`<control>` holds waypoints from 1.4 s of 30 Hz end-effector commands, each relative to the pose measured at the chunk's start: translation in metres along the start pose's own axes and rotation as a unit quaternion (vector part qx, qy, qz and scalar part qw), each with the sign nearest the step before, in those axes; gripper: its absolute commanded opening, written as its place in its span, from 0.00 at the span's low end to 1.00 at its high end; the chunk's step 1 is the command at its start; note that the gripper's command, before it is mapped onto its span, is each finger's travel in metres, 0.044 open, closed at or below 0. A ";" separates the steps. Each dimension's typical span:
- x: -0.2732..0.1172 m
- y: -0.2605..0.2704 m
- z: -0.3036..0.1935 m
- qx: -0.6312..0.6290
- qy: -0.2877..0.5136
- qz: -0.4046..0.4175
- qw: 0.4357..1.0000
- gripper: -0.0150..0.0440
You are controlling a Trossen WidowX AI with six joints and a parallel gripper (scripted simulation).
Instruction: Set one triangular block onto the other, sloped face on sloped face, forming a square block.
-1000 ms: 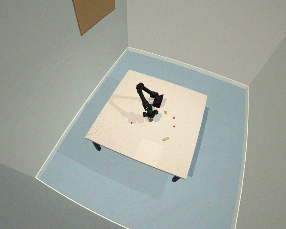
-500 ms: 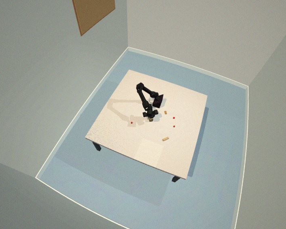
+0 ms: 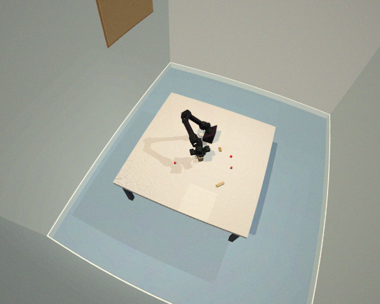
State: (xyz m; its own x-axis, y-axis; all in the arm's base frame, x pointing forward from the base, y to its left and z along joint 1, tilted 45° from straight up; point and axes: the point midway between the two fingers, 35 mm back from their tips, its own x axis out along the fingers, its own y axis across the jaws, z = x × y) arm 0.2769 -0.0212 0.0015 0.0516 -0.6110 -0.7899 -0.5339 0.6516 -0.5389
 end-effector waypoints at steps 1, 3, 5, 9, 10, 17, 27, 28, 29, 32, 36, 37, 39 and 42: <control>0.000 0.000 0.000 0.000 0.000 0.000 1.000 0.88; 0.000 0.000 0.000 0.000 0.000 0.000 1.000 0.97; 0.000 0.000 0.000 0.000 0.000 0.000 1.000 1.00; 0.000 0.000 0.000 0.000 0.000 0.000 1.000 1.00; 0.000 0.000 0.000 0.000 0.000 0.000 1.000 1.00; -0.085 0.000 0.005 -0.001 -0.001 0.003 1.000 1.00; -0.109 0.001 0.005 -0.004 -0.012 -0.002 1.000 1.00; -0.109 0.001 0.005 -0.004 -0.012 -0.002 1.000 1.00; -0.109 0.001 0.005 -0.004 -0.012 -0.002 1.000 1.00; -0.109 0.001 0.005 -0.004 -0.012 -0.002 1.000 1.00; -0.109 0.001 0.005 -0.004 -0.012 -0.002 1.000 1.00; -0.109 0.001 0.005 -0.004 -0.012 -0.002 1.000 1.00; -0.109 0.001 0.005 -0.004 -0.012 -0.002 1.000 1.00; -0.109 0.001 0.005 -0.004 -0.012 -0.002 1.000 1.00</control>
State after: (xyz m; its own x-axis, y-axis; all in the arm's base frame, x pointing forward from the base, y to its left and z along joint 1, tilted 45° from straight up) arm 0.2751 0.0482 0.0859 0.0745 -0.6022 -0.7949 -0.5360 0.6480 -0.5411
